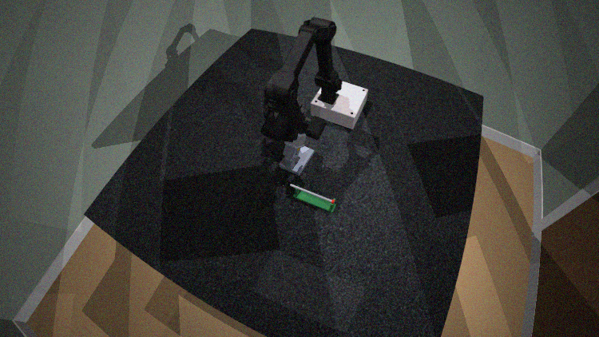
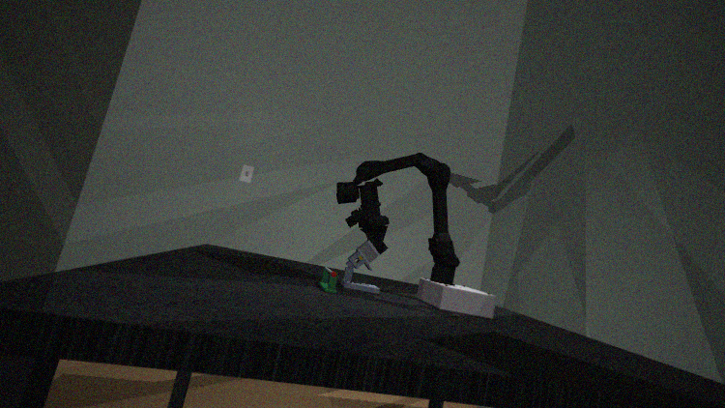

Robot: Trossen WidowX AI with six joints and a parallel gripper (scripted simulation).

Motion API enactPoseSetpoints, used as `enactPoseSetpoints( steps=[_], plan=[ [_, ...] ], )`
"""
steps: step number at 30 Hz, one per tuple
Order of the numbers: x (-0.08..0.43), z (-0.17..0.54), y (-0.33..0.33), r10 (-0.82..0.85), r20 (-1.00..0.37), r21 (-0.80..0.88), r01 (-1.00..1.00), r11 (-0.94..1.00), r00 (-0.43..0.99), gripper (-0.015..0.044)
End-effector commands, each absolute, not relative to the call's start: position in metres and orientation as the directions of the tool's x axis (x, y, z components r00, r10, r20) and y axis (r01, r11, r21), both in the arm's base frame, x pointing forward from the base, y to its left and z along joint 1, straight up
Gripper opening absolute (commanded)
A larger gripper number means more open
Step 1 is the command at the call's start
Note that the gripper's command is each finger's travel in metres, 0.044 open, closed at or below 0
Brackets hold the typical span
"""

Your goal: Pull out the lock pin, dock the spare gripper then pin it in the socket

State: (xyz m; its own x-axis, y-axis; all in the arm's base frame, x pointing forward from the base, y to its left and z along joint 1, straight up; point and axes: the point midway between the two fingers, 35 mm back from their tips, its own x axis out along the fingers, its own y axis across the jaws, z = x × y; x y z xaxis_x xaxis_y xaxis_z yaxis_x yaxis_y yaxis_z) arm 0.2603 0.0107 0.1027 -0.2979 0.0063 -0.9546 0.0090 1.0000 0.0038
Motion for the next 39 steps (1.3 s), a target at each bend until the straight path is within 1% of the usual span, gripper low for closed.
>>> enactPoseSetpoints(
  steps=[1, 22, 27, 39],
  plan=[
    [0.254, 0.11, 0.011, 0.006, -0.954, 0.004, 0.009, 1.0, -0.298, 0.044],
    [0.224, 0.141, 0.011, 0.005, -0.952, 0.004, 0.006, 1.0, -0.306, 0.044],
    [0.222, 0.146, 0.011, 0.006, -0.959, 0.004, 0.007, 1.0, -0.282, 0.044],
    [0.22, 0.168, 0.01, 0.01, -0.984, 0.009, 0.008, 1.0, -0.178, 0.044]
  ],
)
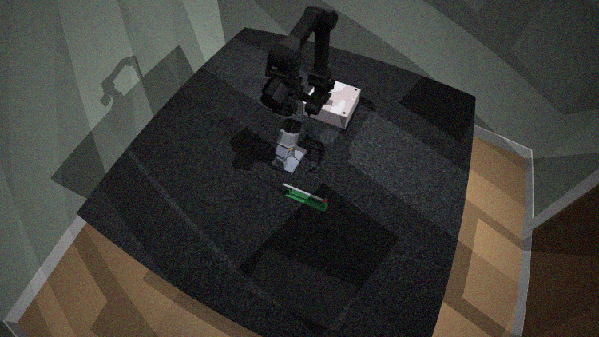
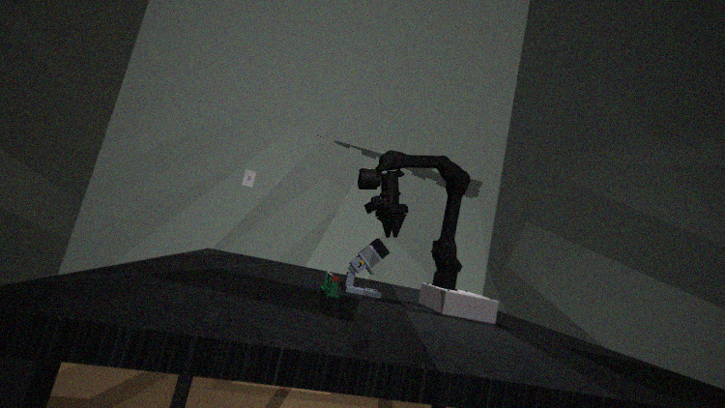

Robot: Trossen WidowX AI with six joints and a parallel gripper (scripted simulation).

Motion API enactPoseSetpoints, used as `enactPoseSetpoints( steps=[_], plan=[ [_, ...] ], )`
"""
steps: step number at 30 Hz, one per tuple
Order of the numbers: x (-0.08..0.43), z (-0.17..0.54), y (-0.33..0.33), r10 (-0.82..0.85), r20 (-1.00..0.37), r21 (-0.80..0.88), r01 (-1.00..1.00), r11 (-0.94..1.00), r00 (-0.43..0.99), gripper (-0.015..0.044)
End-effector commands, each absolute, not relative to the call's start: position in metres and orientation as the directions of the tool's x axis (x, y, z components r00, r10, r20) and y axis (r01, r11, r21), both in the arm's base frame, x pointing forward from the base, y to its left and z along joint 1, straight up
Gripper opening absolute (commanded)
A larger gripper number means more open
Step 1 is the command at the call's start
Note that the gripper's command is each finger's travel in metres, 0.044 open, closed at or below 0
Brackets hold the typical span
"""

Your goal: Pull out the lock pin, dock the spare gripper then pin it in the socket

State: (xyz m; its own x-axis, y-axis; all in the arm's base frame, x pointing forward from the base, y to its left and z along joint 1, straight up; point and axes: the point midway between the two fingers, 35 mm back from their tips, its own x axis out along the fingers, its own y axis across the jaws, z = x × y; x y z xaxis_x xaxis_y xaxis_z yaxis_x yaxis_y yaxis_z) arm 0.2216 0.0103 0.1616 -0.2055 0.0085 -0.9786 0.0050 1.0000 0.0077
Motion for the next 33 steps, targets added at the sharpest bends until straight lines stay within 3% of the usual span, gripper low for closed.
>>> enactPoseSetpoints(
  steps=[1, 16, 19, 29, 33],
  plan=[
    [0.22, 0.17, 0.01, 0.01, -0.986, 0.009, 0.008, 1.0, -0.169, 0.044],
    [0.218, 0.195, 0.01, 0.015, -0.999, 0.014, 0.008, 1.0, -0.047, 0.044],
    [0.219, 0.189, 0.01, 0.013, -0.997, 0.013, 0.005, 1.0, -0.074, 0.044],
    [0.217, 0.195, 0.108, 0.023, -0.997, 0.023, 0.005, 1.0, -0.068, 0.018],
    [0.219, 0.197, 0.124, 0.022, -0.998, 0.022, 0.003, 1.0, -0.062, 0.018]
  ],
)
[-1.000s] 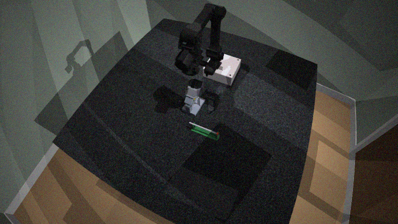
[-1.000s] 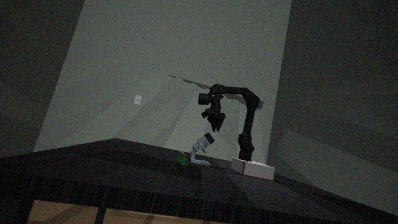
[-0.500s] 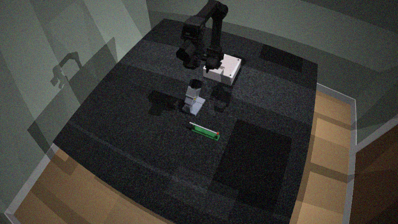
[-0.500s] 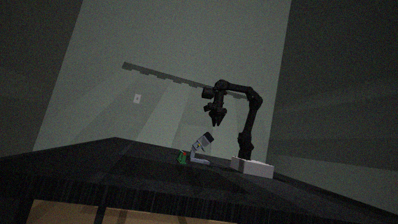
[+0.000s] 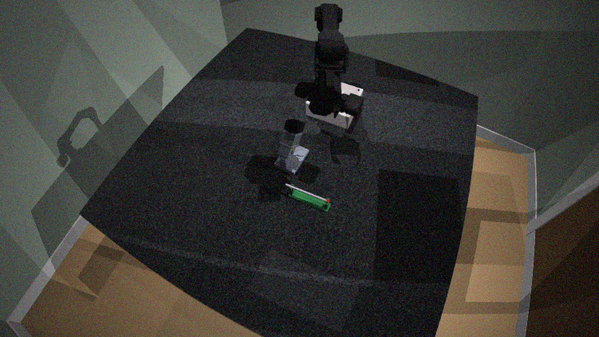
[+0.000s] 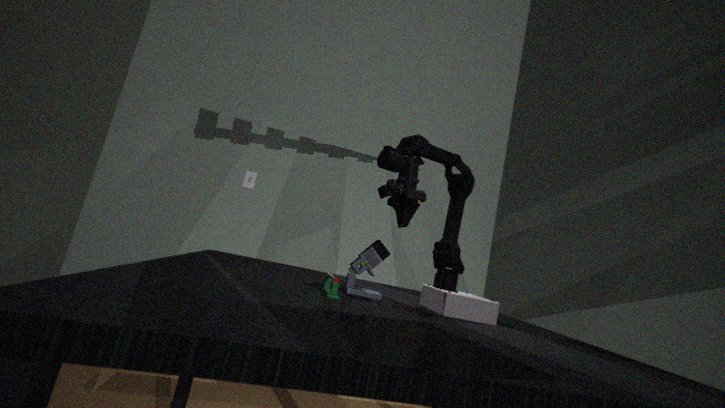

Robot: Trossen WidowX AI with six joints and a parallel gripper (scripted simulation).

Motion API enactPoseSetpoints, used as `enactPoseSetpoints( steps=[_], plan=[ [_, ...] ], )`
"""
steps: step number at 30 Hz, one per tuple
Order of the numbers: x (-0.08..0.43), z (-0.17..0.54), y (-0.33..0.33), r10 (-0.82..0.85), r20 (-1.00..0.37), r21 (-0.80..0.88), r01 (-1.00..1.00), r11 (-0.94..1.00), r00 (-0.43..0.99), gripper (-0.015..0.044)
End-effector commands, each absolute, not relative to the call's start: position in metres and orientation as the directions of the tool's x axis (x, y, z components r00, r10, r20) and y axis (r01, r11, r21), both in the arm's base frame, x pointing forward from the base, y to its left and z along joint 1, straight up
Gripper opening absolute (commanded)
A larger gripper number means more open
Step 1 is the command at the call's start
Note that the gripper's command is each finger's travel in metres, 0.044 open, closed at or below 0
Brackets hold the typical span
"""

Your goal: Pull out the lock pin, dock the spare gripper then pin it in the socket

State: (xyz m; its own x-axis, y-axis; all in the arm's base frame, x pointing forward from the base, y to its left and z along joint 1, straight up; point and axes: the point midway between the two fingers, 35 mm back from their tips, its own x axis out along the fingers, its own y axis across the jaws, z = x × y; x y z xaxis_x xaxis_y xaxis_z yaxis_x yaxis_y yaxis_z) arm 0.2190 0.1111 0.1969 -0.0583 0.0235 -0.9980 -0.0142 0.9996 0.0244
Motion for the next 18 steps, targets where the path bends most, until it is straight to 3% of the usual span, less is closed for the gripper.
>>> enactPoseSetpoints(
  steps=[1, 4, 8, 14, 18],
  plan=[
    [0.219, 0.197, 0.124, 0.022, -0.998, 0.022, 0.003, 1.0, -0.062, 0.018],
    [0.226, 0.196, 0.125, 0.012, -0.998, 0.016, -0.061, 0.998, -0.056, 0.018],
    [0.27, 0.187, 0.131, -0.046, -0.999, -0.03, -0.415, 0.909, -0.027, 0.018],
    [0.336, 0.163, 0.136, -0.138, -0.99, -0.086, -0.841, 0.534, 0.014, 0.018],
    [0.361, 0.15, 0.137, -0.175, -0.984, -0.086, -0.94, 0.329, 0.029, 0.018]
  ],
)
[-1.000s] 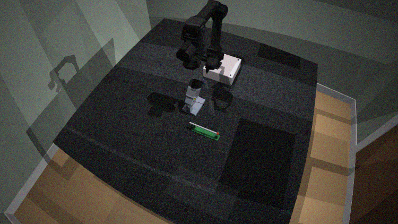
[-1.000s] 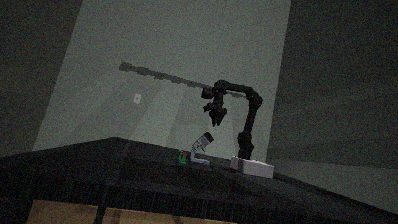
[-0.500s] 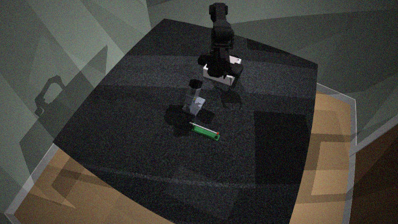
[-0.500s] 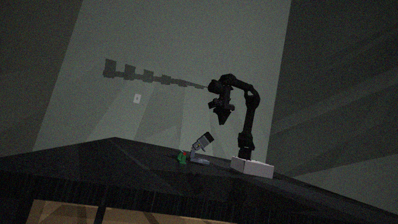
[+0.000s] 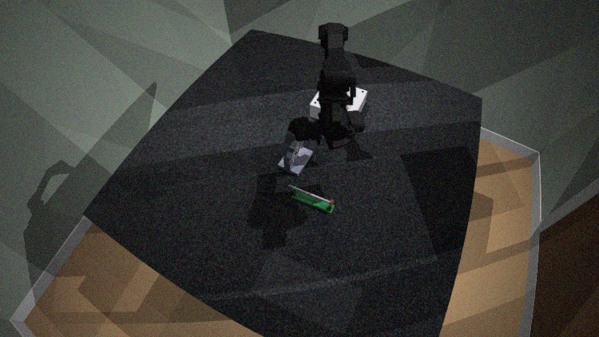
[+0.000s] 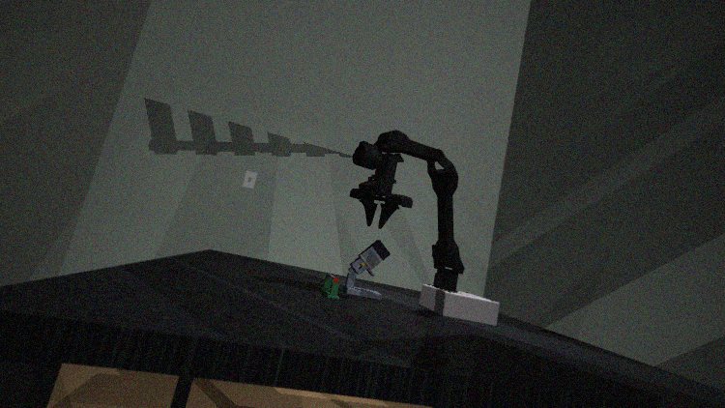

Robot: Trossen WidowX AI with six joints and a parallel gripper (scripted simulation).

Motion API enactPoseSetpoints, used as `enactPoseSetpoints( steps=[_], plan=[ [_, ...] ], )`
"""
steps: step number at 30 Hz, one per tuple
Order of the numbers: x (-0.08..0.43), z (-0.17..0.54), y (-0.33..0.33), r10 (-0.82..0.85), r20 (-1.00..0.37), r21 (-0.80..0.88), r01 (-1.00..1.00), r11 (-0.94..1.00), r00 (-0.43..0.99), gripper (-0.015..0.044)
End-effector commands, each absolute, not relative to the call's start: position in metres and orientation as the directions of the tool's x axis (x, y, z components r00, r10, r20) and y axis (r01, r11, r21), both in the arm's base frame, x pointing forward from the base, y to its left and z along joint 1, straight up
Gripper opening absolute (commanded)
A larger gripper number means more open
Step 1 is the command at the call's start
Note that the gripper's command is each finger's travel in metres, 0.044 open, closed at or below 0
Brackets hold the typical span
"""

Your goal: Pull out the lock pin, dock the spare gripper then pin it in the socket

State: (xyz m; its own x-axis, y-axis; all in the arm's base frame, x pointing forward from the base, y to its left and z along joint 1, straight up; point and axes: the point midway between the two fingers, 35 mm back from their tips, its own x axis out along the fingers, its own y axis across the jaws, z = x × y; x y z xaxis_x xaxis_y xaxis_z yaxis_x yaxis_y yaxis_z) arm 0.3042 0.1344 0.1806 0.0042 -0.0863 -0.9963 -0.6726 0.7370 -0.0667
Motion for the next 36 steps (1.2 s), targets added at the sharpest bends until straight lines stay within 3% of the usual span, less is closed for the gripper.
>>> enactPoseSetpoints(
  steps=[1, 8, 22, 36],
  plan=[
    [0.366, 0.147, 0.136, -0.183, -0.983, -0.083, -0.956, 0.281, 0.032, 0.018],
    [0.398, 0.123, 0.136, -0.237, -0.97, -0.041, -0.998, -0.05, 0.051, 0.018],
    [0.397, 0.12, 0.137, -0.238, -0.97, -0.039, -0.998, -0.055, 0.052, 0.018],
    [0.397, 0.051, 0.14, -0.238, -0.97, -0.039, -0.998, -0.055, 0.051, 0.018]
  ],
)
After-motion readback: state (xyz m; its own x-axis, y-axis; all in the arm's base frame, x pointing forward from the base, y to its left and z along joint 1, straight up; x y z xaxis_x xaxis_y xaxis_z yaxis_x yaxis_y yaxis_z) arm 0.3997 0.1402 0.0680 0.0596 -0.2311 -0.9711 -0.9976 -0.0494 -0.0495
